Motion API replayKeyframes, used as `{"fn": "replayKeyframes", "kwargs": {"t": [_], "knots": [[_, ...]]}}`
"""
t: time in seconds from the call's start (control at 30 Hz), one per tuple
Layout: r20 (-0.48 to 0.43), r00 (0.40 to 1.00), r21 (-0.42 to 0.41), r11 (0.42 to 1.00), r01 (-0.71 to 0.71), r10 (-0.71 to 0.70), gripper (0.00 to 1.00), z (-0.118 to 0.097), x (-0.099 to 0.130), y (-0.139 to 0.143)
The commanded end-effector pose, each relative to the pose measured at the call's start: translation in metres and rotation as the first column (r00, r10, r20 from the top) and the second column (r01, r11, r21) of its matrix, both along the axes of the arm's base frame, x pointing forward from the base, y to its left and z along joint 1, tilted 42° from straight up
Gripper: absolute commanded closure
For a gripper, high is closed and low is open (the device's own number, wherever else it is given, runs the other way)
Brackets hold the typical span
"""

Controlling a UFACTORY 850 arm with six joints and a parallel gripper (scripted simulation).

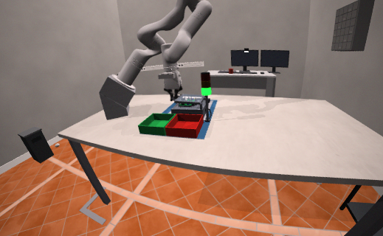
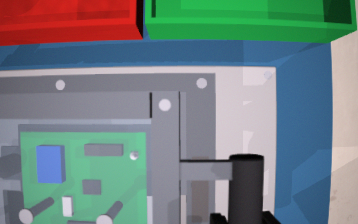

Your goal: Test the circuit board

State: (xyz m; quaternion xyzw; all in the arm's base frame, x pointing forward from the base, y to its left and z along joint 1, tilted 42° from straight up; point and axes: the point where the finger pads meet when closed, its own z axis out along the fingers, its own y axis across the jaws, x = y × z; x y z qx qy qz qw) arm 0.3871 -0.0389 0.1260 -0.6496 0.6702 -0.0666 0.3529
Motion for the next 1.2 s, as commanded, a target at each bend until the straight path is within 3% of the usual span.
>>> {"fn": "replayKeyframes", "kwargs": {"t": [0.0, 0.73, 1.17], "knots": [[0.001, 1.000, 0.000, 1.000, 0.000, 0.000, 1.00, 0.000, 0.000, 0.000], [0.001, 1.000, 0.000, 1.000, 0.000, 0.000, 1.00, 0.001, 0.000, -0.001], [0.001, 1.000, 0.000, 1.000, 0.000, 0.000, 1.00, 0.023, -0.012, -0.011]]}}
